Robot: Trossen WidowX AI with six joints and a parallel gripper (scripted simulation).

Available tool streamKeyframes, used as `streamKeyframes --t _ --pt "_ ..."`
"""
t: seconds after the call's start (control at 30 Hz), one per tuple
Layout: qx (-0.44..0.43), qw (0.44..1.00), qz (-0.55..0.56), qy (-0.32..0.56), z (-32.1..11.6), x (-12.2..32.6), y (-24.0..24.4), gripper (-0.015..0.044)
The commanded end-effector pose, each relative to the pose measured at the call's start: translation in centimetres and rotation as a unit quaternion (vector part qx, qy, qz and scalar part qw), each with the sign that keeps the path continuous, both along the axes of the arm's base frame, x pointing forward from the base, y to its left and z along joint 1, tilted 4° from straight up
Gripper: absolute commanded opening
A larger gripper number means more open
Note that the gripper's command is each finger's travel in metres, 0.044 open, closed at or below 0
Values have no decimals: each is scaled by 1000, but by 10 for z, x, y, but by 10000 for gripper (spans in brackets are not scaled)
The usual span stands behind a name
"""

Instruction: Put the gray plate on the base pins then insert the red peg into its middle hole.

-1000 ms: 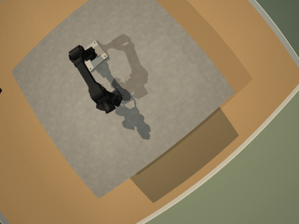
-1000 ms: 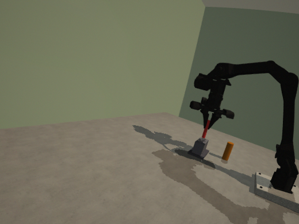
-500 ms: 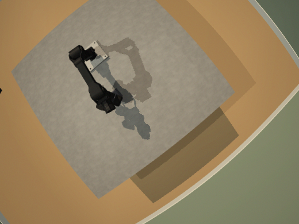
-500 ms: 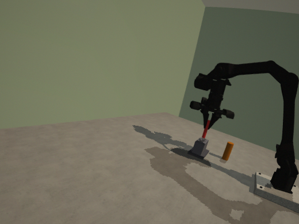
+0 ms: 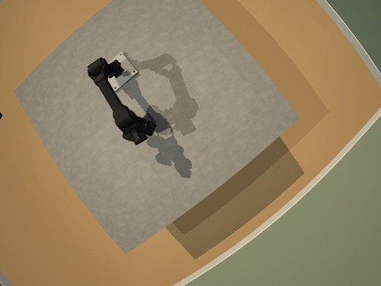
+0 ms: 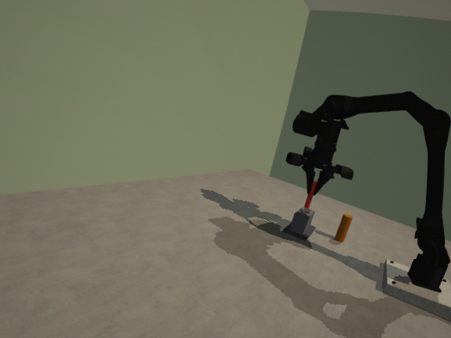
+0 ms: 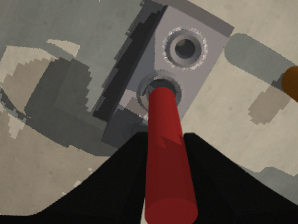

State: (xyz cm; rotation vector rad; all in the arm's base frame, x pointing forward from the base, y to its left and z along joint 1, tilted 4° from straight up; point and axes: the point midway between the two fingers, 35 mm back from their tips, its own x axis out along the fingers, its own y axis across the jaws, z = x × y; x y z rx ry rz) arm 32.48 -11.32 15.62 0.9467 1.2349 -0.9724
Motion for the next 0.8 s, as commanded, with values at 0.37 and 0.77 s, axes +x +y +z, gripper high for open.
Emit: streamKeyframes --t 0.37,0.77 --pt "3 1000 1 1 -17 0 1 0" --pt "0 1000 1 -1 -15 1 0 0"
